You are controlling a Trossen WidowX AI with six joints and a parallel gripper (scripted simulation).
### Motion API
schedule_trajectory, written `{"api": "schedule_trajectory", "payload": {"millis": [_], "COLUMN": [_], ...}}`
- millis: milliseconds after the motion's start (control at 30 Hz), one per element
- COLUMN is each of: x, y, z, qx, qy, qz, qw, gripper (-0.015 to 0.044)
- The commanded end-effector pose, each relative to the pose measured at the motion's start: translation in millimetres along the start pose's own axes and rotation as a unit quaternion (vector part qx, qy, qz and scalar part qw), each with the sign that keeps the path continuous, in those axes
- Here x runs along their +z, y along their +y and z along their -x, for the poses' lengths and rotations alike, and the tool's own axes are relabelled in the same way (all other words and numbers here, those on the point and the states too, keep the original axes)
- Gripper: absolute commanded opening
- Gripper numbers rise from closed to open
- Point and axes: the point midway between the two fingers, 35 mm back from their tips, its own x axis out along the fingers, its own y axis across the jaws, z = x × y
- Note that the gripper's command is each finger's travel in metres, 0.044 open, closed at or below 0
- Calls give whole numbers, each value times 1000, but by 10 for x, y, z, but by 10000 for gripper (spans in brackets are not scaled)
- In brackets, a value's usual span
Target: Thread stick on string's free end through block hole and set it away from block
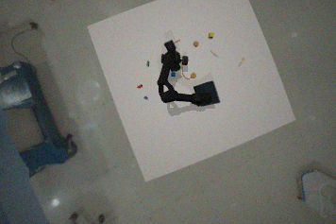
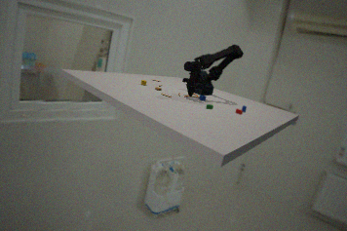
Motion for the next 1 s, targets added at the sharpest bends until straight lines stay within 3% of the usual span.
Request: {"api": "schedule_trajectory", "payload": {"millis": [0,967], "x": [67,342], "y": [23,44], "z": [-16,-24], "qx": [1,1], "qy": [-3,-2], "qz": [-4,-4], "qw": [1000,1000], "gripper": [0,0]}}
